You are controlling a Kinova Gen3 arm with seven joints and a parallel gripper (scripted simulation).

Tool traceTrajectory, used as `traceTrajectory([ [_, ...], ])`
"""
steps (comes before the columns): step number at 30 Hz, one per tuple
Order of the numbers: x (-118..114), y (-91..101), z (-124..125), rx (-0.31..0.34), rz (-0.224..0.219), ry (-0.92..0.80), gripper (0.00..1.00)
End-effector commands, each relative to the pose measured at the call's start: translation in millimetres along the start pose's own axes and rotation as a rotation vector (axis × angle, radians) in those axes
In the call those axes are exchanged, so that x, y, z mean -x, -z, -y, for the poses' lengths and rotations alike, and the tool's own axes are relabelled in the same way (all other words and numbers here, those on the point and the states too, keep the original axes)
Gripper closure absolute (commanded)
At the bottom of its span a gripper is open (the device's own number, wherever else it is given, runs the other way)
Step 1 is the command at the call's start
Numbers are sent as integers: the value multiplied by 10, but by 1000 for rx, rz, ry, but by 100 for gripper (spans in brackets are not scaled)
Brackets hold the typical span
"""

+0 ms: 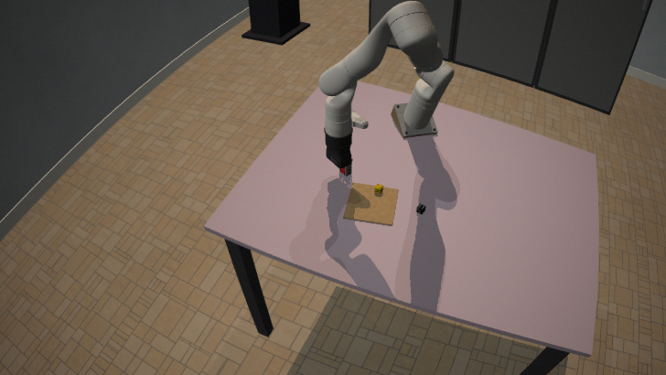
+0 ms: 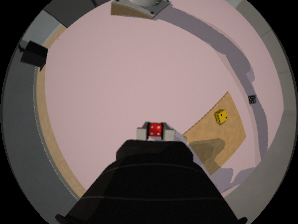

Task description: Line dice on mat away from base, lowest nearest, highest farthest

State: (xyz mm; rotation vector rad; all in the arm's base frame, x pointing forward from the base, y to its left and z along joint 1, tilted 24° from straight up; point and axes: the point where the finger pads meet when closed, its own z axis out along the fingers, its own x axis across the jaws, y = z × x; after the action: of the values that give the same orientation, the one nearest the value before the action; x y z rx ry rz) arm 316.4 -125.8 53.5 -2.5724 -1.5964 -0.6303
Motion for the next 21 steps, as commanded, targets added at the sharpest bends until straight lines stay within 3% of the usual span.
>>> traceTrajectory([
  [1,1,5,-4,1,0,0,60],
  [11,1,89,-4,1,0,0,60],
  [21,1,441,-4,1,0,0,60],
])
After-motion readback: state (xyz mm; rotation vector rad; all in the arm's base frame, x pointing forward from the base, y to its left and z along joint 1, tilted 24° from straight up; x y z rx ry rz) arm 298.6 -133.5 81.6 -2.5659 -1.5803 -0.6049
